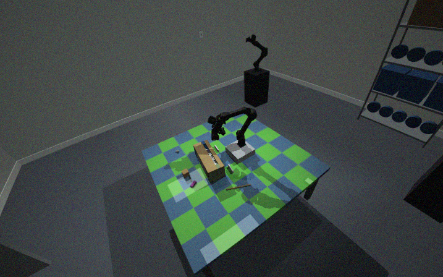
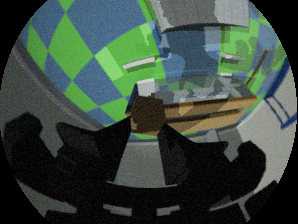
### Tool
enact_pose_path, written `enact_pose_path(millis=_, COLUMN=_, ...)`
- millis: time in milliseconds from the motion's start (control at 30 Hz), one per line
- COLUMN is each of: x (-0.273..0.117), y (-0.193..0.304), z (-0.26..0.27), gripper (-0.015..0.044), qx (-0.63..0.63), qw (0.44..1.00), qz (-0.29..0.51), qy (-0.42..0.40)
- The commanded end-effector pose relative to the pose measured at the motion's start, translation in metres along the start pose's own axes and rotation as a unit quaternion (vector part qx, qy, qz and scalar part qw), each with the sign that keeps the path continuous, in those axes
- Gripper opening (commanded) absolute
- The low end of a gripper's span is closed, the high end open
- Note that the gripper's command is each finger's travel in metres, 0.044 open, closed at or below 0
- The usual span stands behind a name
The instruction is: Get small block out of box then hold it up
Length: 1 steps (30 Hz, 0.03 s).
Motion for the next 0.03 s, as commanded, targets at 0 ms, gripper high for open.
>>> enact_pose_path(millis=0, x=-0.0006, y=0.0001, z=0.0005, gripper=0.0, qx=0.002, qw=1.0, qz=0.0, qy=-0.003)
Point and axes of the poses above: the point midway between the two fingers, 35 mm back from their tips, its own x axis out along the fingers, its own z axis across the jaws, y = z × x, the point moved 5 cm from there along -x, back along the fingers, and after that the axes turned 8 degrees about -x, right-handed, at the moved point
